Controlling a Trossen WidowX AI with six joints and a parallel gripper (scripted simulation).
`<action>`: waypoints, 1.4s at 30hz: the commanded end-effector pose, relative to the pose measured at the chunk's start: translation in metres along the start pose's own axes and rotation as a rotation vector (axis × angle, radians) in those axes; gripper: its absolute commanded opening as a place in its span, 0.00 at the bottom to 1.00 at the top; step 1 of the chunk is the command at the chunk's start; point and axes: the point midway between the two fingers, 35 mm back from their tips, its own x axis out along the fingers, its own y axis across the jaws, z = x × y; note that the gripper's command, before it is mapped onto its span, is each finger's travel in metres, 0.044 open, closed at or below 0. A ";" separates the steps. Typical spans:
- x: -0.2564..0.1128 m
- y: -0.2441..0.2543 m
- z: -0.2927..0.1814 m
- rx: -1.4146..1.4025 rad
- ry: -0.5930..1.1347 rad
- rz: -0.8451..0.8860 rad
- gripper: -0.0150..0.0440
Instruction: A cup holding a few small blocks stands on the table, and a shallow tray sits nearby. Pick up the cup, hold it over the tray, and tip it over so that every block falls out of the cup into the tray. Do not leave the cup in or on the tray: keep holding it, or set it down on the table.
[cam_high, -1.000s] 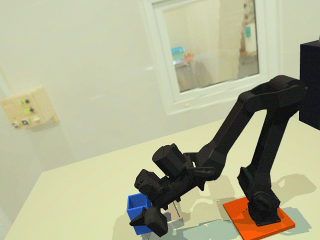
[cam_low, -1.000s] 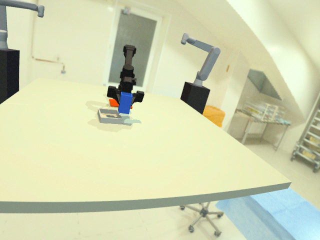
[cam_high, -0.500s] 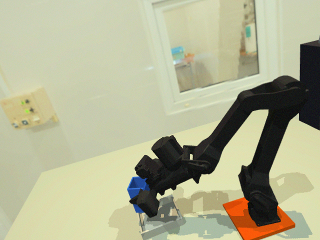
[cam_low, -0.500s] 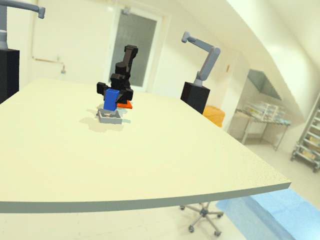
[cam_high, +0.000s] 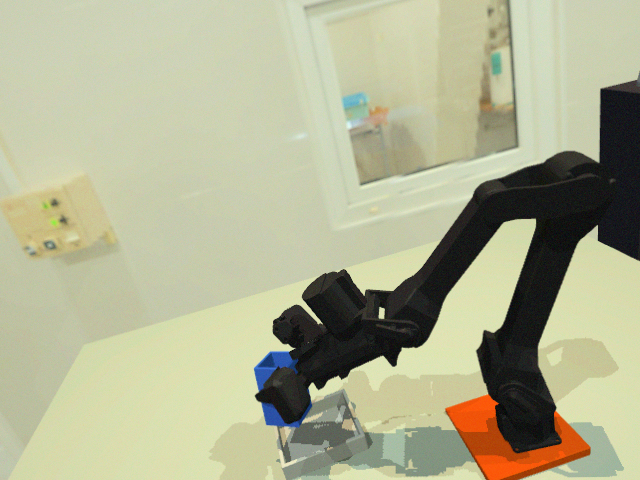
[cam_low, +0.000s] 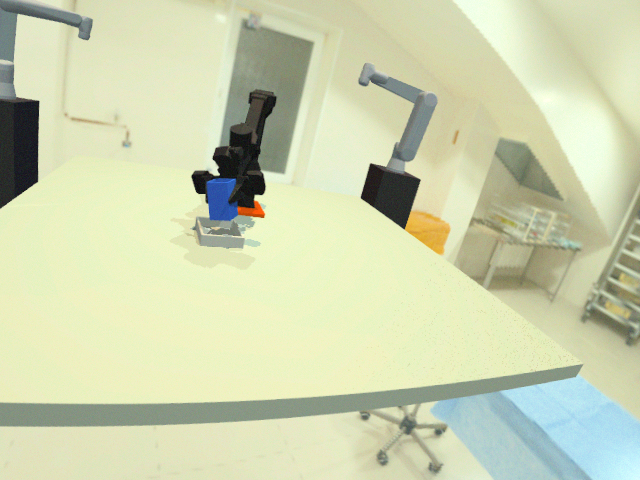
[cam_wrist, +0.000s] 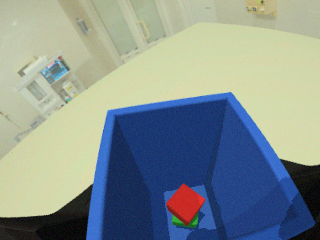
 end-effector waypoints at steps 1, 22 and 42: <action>0.001 0.000 0.003 0.106 -0.007 -0.004 0.25; 0.003 0.000 0.002 0.565 -0.008 -0.002 0.25; 0.004 0.000 0.001 1.002 -0.008 0.000 0.25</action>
